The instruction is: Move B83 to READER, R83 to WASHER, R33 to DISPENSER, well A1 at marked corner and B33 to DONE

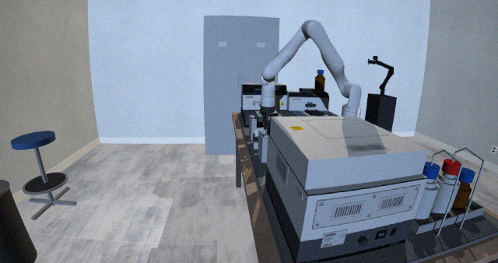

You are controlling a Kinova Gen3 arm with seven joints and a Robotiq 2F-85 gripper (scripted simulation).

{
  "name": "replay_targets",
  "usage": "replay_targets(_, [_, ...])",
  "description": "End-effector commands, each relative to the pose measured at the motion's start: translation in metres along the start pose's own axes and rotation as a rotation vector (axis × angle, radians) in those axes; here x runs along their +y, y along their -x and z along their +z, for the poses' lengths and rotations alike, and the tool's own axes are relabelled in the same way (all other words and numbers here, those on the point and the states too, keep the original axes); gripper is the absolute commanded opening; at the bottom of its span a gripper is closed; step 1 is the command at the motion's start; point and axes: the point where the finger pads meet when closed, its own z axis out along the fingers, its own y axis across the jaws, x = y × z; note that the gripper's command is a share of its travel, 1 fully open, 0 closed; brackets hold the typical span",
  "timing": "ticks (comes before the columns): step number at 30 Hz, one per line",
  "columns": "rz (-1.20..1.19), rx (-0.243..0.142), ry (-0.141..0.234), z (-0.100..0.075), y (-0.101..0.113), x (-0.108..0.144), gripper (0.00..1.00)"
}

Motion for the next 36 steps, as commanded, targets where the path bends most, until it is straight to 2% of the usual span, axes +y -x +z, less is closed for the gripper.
replay_targets(1, [0.000,0.002,0.000,-0.005,-0.001,0.000,0.94])
replay_targets(36, [0.000,0.002,0.000,-0.046,-0.001,0.000,0.94])
